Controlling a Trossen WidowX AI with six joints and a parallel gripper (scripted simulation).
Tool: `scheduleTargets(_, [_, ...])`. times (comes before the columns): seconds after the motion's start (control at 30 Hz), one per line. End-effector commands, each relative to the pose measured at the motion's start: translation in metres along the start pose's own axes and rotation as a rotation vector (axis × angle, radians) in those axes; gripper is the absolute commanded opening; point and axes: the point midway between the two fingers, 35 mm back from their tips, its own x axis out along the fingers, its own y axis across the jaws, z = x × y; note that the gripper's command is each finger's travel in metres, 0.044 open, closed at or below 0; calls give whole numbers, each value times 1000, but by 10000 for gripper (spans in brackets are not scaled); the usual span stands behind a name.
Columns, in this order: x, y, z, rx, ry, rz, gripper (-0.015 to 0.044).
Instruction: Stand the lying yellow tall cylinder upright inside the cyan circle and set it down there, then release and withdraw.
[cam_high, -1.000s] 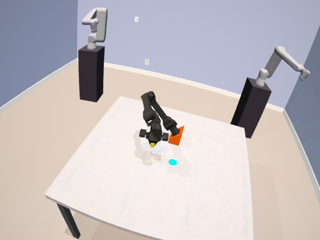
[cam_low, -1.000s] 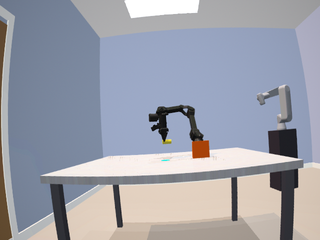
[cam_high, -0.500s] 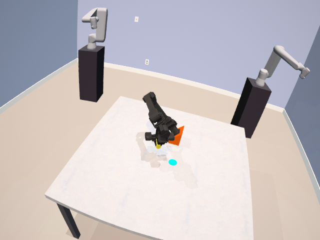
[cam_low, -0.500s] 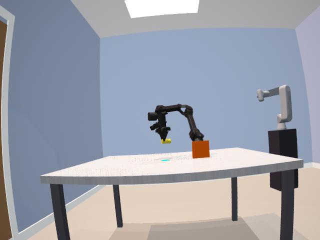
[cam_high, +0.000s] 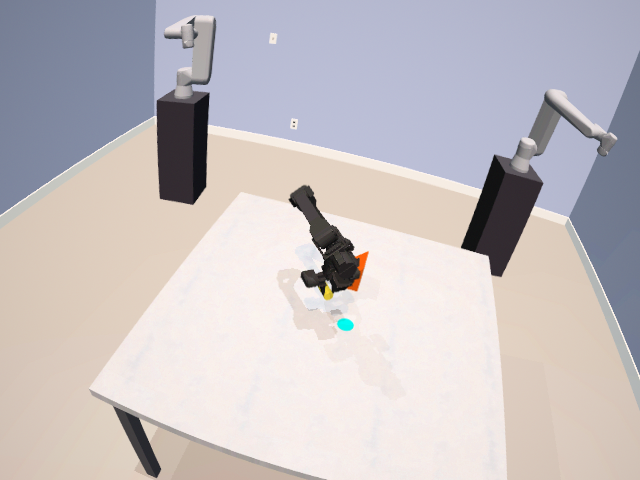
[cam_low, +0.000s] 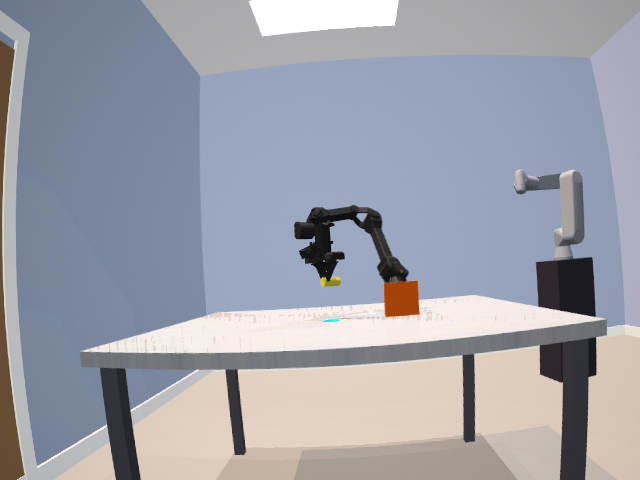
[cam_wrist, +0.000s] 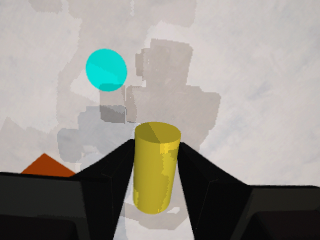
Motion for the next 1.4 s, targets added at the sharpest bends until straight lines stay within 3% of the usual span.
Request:
scheduleTargets(0.0, [-2, 11, 8, -79, -6, 3, 105])
scheduleTargets(0.93, [-7, 76, 37, -538, 11, -17, 105])
scheduleTargets(1.37, [-3, 79, 35, -558, -4, 29, 105])
